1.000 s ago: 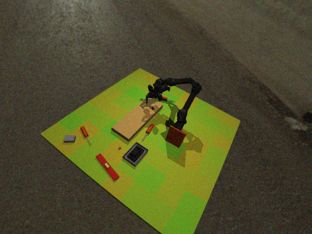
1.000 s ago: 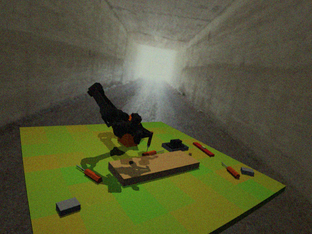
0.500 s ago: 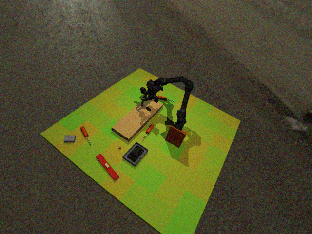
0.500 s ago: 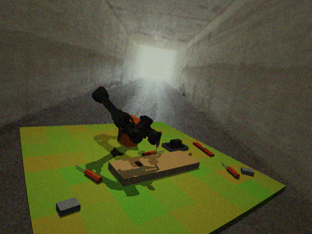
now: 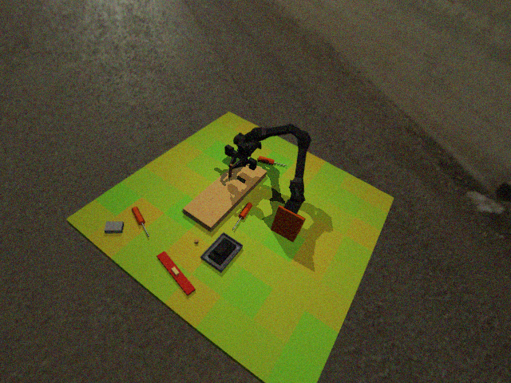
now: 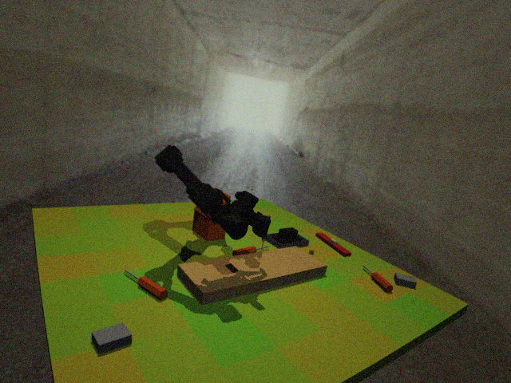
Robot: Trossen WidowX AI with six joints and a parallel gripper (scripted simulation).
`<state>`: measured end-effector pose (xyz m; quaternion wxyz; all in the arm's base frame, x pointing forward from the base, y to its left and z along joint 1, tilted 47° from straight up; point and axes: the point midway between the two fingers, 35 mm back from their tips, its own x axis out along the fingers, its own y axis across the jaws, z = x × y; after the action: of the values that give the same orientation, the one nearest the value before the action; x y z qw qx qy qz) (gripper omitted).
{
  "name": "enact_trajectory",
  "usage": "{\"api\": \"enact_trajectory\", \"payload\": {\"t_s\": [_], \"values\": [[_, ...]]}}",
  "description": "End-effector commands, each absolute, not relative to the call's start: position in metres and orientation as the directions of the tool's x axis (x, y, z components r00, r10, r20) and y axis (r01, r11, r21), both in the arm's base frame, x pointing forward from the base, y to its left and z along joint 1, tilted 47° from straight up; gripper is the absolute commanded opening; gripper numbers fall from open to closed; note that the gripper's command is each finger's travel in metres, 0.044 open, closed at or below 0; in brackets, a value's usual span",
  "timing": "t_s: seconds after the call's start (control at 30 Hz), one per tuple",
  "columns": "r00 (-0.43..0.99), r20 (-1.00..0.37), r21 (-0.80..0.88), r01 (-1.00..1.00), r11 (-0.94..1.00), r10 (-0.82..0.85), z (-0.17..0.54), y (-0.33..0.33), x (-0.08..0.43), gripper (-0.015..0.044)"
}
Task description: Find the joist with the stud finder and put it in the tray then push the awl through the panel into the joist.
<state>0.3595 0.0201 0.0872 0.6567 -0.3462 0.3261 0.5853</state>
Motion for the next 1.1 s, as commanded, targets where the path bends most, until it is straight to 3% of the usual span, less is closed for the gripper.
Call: {"api": "enact_trajectory", "payload": {"t_s": [0.0, 1.07], "values": [[0.096, -0.829, -0.068, -0.995, 0.071, 0.551, 0.083, 0.019, 0.360, 0.0000], [0.096, -0.830, -0.068, -0.995, 0.071, 0.550, 0.058, -0.008, 0.359, 0.0000]]}}
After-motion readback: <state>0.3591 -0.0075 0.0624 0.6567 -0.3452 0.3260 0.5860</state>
